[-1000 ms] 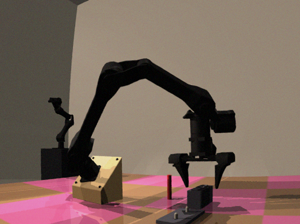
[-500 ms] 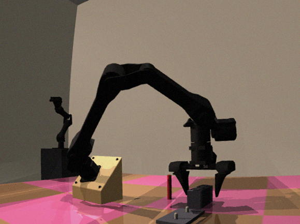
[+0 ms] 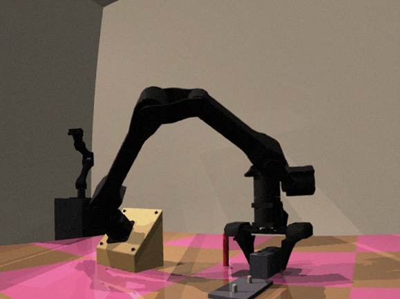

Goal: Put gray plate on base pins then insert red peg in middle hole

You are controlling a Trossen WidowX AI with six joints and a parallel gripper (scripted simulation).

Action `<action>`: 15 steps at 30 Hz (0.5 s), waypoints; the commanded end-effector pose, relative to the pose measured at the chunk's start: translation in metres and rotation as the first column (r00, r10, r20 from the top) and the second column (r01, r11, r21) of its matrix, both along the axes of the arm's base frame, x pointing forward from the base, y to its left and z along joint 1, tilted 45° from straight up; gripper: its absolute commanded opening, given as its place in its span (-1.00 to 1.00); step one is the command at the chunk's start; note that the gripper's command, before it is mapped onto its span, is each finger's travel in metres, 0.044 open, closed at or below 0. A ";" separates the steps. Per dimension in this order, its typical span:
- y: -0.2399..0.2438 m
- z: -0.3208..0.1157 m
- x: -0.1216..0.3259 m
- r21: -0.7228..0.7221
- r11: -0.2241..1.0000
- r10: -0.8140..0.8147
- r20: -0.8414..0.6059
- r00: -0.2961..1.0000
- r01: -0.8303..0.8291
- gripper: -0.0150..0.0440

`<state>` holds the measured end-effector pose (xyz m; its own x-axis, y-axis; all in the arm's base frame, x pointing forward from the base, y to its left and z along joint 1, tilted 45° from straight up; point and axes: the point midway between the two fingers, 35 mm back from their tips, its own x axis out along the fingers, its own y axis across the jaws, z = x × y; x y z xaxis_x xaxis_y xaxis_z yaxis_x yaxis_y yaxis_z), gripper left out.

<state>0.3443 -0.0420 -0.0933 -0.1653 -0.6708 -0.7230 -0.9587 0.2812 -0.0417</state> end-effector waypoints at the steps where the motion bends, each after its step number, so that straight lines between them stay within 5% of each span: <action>1: -0.001 -0.001 -0.001 -0.004 1.000 0.004 -0.005 1.000 -0.004 0.29; 15: 0.004 0.004 0.001 -0.003 1.000 0.004 -0.005 1.000 -0.004 -0.49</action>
